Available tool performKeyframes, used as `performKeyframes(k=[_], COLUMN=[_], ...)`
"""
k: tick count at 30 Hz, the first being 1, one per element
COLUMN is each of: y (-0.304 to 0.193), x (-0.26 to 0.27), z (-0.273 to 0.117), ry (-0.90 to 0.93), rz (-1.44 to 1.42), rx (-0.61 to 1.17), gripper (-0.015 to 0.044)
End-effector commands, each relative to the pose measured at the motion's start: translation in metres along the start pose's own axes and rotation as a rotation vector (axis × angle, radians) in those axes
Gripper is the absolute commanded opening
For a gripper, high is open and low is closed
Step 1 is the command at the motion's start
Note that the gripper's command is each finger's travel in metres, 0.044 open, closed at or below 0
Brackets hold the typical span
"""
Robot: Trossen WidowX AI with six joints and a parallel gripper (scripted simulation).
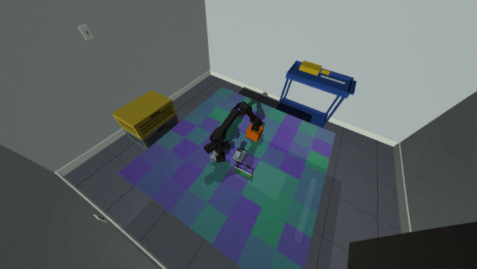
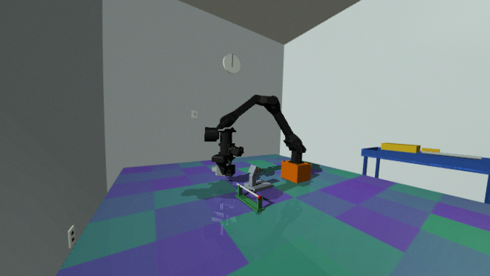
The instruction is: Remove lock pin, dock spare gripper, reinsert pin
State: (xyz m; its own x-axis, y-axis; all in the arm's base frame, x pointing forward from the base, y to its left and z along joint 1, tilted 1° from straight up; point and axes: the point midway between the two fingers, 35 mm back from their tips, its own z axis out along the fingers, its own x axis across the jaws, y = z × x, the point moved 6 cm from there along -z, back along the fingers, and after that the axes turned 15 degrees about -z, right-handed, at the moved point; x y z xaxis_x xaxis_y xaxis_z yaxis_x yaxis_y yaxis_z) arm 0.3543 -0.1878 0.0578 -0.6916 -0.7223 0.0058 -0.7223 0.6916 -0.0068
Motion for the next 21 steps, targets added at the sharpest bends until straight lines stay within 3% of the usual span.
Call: performKeyframes(k=[1, 21], y=[0.0004, 0.0037], x=[0.0008, 0.0029], z=[-0.0011, -0.0018], ry=[0.001, 0.003], rz=[-0.085, -0.491], rx=[0.005, 0.004], gripper=[0.0, 0.0])
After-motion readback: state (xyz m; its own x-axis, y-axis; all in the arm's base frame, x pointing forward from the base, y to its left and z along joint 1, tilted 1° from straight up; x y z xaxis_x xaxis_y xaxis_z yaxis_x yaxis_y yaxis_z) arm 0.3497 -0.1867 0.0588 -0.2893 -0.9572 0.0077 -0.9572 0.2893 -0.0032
